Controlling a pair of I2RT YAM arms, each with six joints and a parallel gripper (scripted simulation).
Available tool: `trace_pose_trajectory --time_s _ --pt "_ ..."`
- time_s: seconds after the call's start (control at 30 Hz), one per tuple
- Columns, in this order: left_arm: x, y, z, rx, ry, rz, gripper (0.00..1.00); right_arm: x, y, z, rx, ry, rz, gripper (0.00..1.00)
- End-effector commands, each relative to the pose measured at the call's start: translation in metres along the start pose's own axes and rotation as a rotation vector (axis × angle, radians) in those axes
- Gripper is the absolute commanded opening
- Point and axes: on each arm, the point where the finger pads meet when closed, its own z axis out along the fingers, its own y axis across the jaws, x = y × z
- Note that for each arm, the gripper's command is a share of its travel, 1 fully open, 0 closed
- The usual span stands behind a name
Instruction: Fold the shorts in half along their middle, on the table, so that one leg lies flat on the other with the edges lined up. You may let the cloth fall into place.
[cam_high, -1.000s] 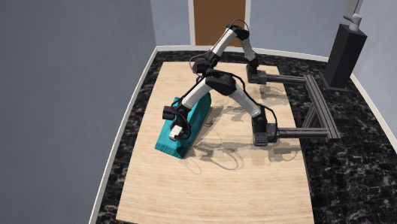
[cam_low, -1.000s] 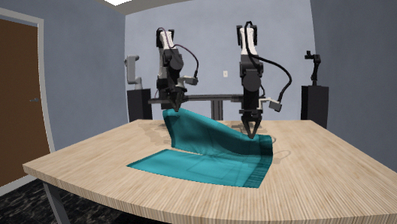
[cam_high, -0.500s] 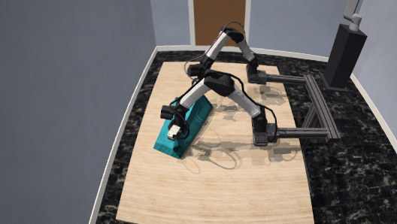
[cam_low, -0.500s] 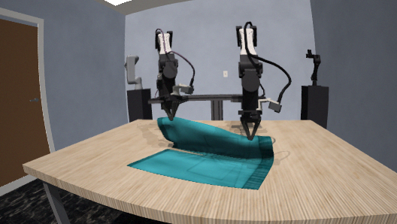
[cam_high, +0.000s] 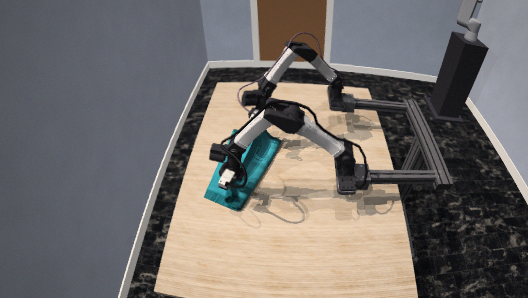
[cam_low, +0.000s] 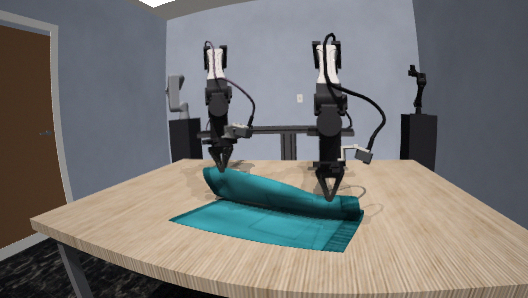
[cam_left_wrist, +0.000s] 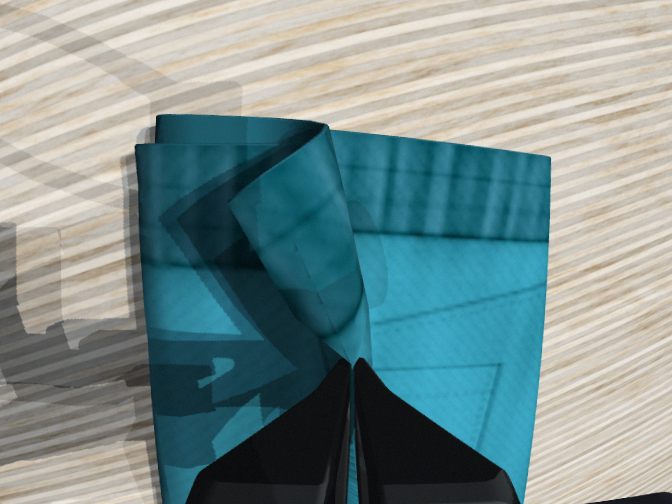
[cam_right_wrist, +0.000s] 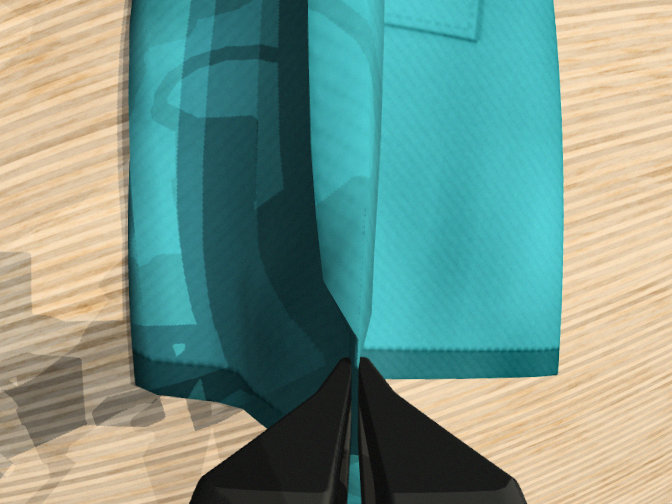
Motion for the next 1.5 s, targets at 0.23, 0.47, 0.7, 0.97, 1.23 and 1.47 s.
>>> trace_pose_trajectory --time_s 0.23,0.47,0.7,0.97,1.23,1.47 --pt "-0.001 -0.017 0.011 0.059 -0.045 -0.024 0.0 -0.012 -0.037 -0.02 0.059 -0.014 -0.014 0.0" --pt "-0.001 -0.031 0.015 -0.01 -0.019 -0.033 0.0 -0.01 -0.041 -0.021 0.064 -0.016 -0.006 0.0" --pt "-0.007 -0.051 0.02 0.014 -0.017 -0.048 0.0 0.01 -0.04 0.034 0.014 0.032 -0.02 0.0" --pt "-0.015 -0.072 -0.01 0.078 -0.03 -0.054 0.0 0.017 -0.065 0.065 0.039 0.027 -0.059 0.0" --pt "-0.002 -0.045 0.041 0.01 -0.016 -0.048 0.0 -0.002 -0.084 0.029 0.1 -0.015 -0.054 0.0" --pt "0.005 -0.071 0.049 0.1 -0.024 -0.066 0.0 0.026 -0.071 0.083 -0.001 0.056 -0.07 0.0"
